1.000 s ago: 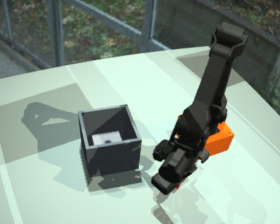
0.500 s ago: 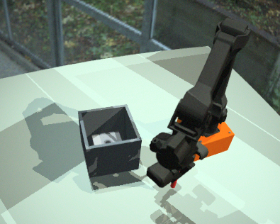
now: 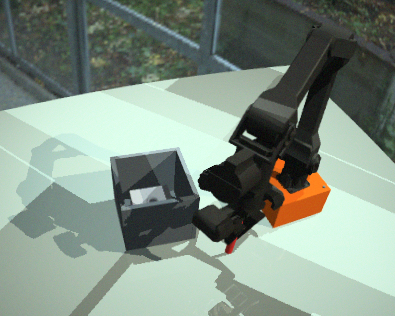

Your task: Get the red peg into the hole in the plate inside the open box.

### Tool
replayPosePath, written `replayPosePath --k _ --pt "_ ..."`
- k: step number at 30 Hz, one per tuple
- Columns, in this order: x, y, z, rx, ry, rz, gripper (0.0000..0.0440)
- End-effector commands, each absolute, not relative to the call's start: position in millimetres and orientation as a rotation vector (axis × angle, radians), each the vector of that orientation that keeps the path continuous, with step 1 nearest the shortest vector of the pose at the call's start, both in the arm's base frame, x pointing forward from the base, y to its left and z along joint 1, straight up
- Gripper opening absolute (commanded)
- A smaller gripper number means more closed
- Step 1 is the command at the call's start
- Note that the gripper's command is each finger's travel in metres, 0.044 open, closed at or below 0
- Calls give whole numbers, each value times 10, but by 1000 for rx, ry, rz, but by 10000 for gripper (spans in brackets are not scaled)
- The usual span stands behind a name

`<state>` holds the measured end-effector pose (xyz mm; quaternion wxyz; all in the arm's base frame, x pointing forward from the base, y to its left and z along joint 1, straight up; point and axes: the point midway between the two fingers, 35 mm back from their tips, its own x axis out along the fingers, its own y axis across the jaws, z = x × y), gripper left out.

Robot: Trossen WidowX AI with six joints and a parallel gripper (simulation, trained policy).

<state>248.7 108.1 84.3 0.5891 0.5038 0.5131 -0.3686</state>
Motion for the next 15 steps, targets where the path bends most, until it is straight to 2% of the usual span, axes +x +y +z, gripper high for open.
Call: replayPosePath --k 1,15 --pt "2552 1016 979 1171 1170 -842 0" --pt "2752 544 1377 1145 1089 -865 0"
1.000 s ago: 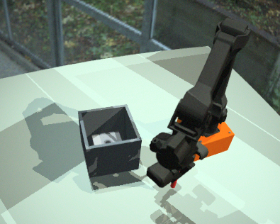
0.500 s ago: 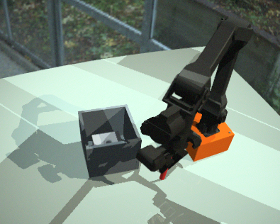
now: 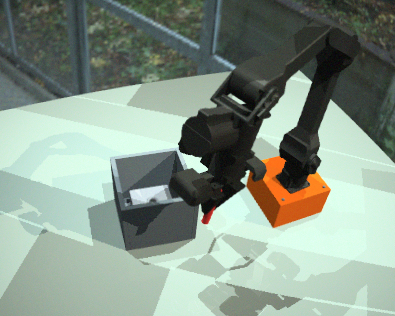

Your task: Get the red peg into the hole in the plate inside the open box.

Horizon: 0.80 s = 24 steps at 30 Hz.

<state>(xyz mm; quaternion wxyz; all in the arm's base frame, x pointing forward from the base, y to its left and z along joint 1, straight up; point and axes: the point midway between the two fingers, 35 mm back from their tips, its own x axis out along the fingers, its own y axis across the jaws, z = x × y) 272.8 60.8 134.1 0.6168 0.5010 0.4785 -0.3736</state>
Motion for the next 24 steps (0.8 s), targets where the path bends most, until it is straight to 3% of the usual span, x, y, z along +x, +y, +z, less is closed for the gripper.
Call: replayPosePath --k 1,24 --pt "2761 507 1388 1143 1084 -870 0" --pt "2906 -219 1405 1104 1063 -981 0"
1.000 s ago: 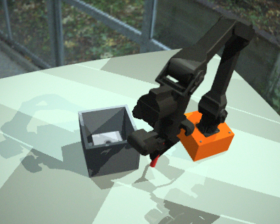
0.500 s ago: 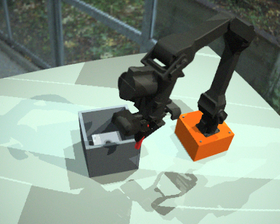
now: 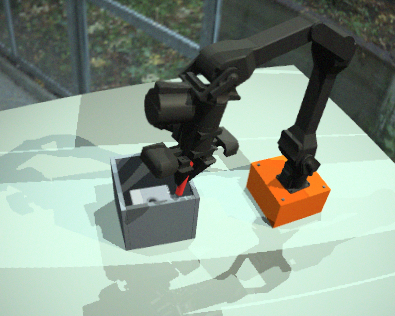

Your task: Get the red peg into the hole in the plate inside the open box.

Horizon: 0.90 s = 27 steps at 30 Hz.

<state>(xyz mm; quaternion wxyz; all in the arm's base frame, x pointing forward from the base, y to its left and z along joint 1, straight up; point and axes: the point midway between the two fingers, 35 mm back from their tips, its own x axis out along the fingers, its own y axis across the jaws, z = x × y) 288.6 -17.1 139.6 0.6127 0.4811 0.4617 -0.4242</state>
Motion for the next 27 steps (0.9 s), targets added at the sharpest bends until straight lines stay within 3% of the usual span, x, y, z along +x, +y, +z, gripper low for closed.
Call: replayPosePath --k 1,27 --pt "2912 -244 1399 1103 1065 -985 0" --pt "3063 -783 941 1100 1122 -1041 0"
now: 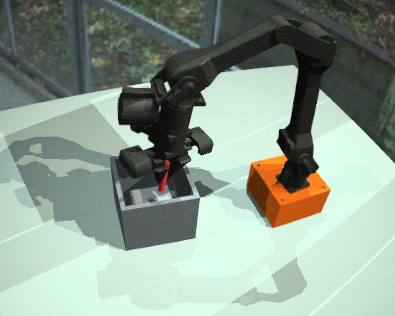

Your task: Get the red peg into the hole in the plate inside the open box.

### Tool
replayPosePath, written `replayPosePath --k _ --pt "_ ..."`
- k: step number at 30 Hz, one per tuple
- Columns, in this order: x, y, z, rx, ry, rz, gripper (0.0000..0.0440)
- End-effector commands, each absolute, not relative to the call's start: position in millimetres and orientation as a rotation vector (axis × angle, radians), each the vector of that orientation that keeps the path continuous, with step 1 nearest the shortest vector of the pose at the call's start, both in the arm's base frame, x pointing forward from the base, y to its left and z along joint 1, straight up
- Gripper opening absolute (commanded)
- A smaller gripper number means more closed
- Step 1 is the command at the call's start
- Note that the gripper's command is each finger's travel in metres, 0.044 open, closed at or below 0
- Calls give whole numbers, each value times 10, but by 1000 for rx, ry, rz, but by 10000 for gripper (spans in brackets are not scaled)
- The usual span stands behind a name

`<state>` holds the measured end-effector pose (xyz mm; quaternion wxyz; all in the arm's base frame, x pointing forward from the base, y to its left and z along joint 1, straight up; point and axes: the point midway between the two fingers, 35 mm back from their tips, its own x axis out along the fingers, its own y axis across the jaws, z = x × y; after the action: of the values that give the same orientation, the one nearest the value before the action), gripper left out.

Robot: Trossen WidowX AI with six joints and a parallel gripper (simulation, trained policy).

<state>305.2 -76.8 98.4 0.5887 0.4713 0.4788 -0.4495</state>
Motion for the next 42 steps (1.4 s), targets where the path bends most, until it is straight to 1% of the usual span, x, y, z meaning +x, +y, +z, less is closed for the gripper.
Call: replayPosePath --k 1,22,24,28,29,31,33,35,38,42 --pt "3071 -796 919 1101 1123 -1042 0" --pt "3197 -985 466 1068 1174 -1011 2" --pt "3203 -1000 436 1058 1182 -1012 20" --pt "3210 -1010 382 1044 1204 -1011 98" --pt "3213 -1007 377 1044 1210 -1010 109" --pt "3216 -972 385 1060 1231 -998 107" --pt "3231 -985 406 1076 1238 -988 141" --pt "3254 -990 459 1100 1246 -971 155" --pt "3270 -997 513 1142 1260 -949 159" --pt "3292 -1005 587 1187 1279 -919 174"
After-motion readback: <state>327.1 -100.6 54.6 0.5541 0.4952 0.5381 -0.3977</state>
